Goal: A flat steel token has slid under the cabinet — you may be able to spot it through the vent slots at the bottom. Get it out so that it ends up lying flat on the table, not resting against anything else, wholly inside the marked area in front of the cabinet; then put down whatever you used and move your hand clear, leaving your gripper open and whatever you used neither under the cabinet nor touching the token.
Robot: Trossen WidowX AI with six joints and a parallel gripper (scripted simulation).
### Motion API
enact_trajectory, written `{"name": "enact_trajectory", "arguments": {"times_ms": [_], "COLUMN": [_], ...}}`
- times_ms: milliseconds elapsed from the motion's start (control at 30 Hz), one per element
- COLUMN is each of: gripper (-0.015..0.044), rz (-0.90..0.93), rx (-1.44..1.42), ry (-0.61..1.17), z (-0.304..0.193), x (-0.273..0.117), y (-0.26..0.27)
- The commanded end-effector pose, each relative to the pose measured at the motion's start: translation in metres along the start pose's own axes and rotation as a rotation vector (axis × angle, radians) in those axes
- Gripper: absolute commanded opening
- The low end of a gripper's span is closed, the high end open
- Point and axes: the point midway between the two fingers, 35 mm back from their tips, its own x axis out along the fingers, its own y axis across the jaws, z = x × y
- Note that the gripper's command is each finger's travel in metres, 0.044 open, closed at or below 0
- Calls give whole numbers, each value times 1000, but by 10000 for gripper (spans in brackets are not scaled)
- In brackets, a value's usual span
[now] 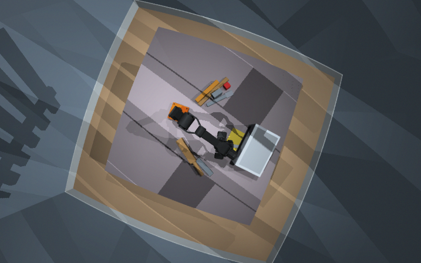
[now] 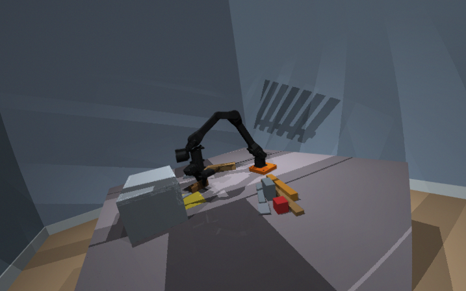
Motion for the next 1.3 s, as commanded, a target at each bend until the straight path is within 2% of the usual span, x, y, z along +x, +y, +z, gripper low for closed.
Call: {"name": "enact_trajectory", "arguments": {"times_ms": [0, 1267], "gripper": [0, 0], "rz": [9, 8], "rx": [-5, -5], "ry": [-1, 1], "z": [0, -35], "x": [1, 1], "y": [6, 4]}}
